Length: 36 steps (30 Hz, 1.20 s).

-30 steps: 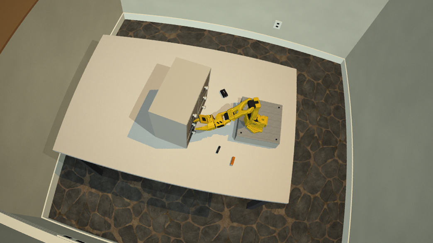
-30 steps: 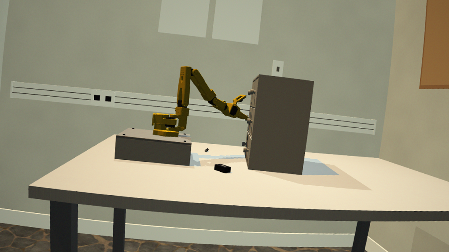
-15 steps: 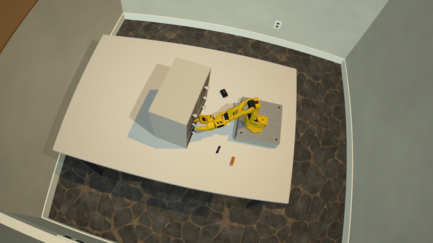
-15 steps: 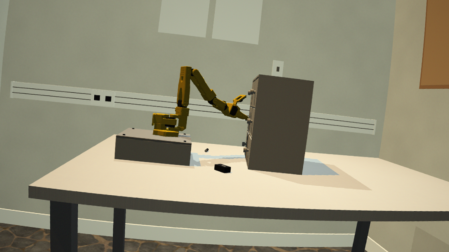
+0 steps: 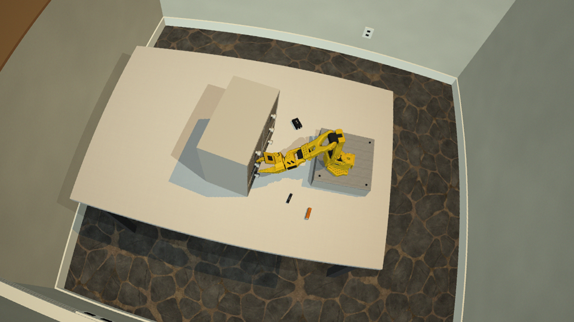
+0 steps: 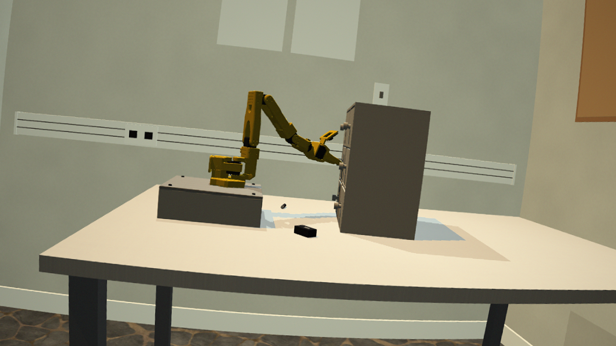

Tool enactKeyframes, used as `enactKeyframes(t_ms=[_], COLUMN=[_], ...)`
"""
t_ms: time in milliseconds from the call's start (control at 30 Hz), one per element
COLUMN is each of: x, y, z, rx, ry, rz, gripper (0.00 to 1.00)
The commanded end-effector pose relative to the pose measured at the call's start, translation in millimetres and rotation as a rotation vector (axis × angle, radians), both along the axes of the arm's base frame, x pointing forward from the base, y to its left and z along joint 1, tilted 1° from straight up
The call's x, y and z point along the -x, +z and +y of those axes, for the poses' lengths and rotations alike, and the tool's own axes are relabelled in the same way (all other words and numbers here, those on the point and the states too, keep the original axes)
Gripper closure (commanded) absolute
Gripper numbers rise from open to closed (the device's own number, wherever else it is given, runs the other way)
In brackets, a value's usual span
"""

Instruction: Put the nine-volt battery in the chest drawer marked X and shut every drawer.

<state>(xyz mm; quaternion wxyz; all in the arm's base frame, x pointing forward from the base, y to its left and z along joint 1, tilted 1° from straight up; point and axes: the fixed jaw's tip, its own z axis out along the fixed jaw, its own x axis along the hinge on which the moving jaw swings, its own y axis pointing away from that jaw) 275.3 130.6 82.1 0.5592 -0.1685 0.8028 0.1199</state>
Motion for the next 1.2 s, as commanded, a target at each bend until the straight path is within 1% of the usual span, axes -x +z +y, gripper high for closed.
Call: enactKeyframes(t_ms=[0,1167], x=[-8.0,-9.8], y=[2.6,4.5], z=[-5.3,-7.1], rx=[-0.011,-0.011], ry=[-0.029,-0.037], rz=[-0.011,-0.011], gripper=[0.79,0.79])
